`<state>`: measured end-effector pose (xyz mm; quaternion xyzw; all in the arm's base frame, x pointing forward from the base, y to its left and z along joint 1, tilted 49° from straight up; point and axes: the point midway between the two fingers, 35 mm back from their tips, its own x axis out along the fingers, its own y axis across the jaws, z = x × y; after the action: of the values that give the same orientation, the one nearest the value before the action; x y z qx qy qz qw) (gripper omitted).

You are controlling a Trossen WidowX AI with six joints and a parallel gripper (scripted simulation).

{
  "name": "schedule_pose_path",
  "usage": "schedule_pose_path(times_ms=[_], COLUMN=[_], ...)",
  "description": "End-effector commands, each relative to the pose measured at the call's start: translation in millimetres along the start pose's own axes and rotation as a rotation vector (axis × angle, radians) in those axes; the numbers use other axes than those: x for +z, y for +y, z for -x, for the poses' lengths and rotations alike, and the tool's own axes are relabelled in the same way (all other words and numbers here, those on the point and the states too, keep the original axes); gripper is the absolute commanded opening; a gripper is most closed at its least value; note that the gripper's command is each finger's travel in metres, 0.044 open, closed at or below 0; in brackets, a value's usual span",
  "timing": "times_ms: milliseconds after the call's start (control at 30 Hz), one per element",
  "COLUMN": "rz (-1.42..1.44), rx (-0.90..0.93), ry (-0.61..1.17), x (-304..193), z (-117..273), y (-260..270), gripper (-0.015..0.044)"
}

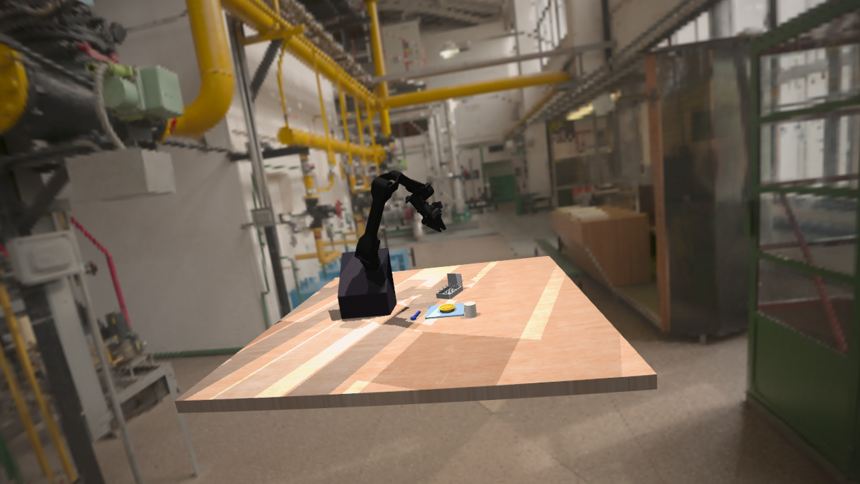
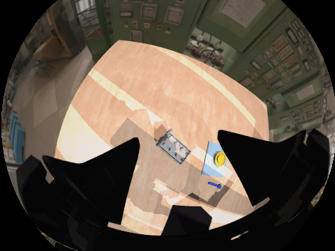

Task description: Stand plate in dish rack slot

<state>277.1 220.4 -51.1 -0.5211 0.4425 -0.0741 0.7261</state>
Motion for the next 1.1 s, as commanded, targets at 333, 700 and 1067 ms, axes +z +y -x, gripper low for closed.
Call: schedule_pose_path(times_ms=[333,700,1067], rz=[-0.228,-0.399,-0.397], rx=[0.053,0.085,0.080], ry=[0.372,0.585,0.586], x=[-61.7,-142.0,-201.8], z=[-71.4,-91.4,-183.8], y=[-161.1,-245.5,-226.4], gripper=[0.0400,0.0400,0.0400])
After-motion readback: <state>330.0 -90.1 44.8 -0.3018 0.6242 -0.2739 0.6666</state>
